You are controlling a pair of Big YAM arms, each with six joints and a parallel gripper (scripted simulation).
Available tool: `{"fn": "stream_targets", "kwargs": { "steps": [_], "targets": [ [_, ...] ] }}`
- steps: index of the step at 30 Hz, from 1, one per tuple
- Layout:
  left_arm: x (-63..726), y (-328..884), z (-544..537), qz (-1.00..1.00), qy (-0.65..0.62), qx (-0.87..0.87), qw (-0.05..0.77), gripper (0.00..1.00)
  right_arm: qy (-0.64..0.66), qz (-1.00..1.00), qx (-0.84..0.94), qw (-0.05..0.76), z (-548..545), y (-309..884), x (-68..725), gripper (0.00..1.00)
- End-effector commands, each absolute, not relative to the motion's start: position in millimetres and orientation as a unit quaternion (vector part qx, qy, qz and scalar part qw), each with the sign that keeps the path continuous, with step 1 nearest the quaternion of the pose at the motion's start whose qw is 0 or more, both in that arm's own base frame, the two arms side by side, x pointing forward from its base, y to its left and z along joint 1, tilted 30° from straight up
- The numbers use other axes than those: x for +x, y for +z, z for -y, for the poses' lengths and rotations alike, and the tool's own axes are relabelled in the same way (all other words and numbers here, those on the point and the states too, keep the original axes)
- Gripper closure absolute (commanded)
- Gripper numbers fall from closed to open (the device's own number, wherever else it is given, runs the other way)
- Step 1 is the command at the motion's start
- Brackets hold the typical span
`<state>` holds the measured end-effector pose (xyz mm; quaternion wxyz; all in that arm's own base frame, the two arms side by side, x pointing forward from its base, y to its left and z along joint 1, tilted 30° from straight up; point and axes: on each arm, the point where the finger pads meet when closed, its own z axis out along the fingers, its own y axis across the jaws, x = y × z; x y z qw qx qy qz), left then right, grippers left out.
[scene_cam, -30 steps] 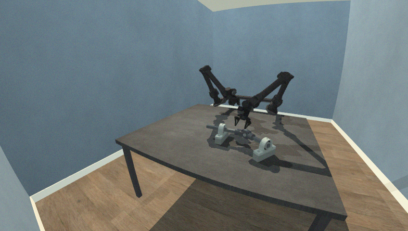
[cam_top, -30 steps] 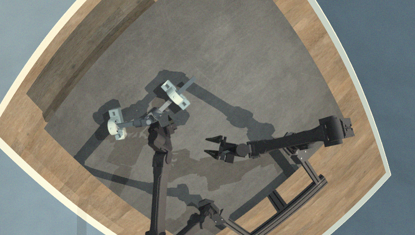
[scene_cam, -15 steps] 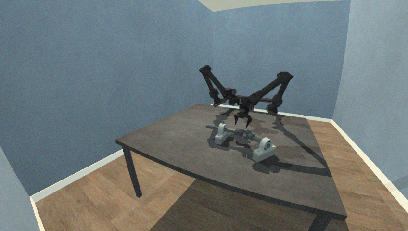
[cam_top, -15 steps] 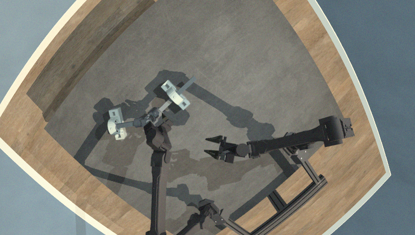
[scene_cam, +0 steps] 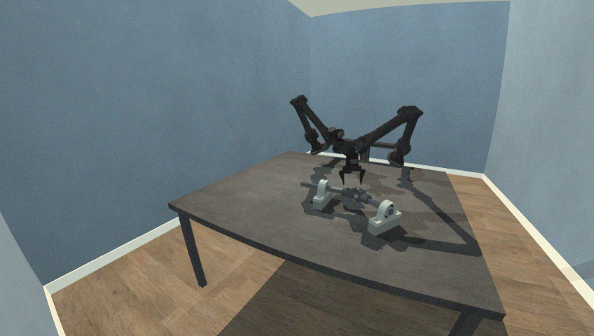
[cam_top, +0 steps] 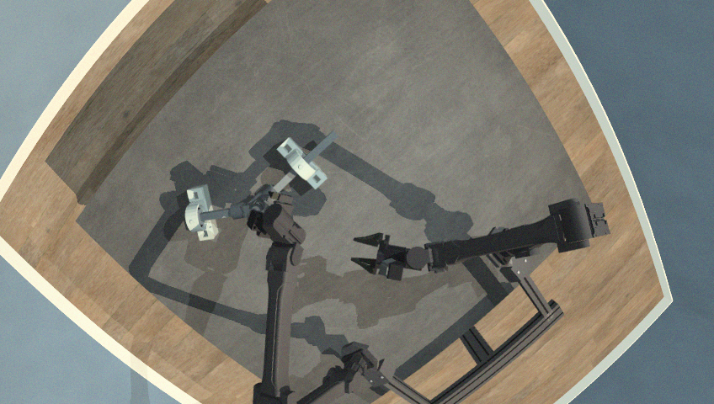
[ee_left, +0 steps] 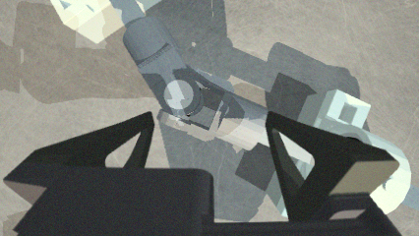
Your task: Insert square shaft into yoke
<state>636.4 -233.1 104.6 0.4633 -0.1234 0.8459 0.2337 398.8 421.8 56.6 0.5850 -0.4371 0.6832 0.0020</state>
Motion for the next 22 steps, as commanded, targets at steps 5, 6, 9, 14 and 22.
{"fn": "stream_targets", "kwargs": {
  "steps": [5, 6, 9, 14, 22],
  "targets": [
    [647, 126, 251, -0.830, 0.224, -0.165, 0.483, 0.00, 0.012, -0.678, -0.431, 0.596, -430, 65, 396, 0.36],
    [647, 126, 251, -0.830, 0.224, -0.165, 0.483, 0.00, 0.012, -0.678, -0.431, 0.596, -430, 65, 396, 0.36],
    [647, 126, 252, -0.830, 0.223, -0.165, 0.483, 0.00, 0.012, -0.678, -0.431, 0.596, -430, 65, 396, 0.36],
    [647, 126, 252, -0.830, 0.223, -0.165, 0.483, 0.00, 0.012, -0.678, -0.431, 0.596, -430, 65, 396, 0.36],
    [642, 118, 249, -0.832, 0.225, -0.163, 0.480, 0.00, 0.012, -0.678, -0.431, 0.596, -430, 65, 396, 0.36]
  ]
}}
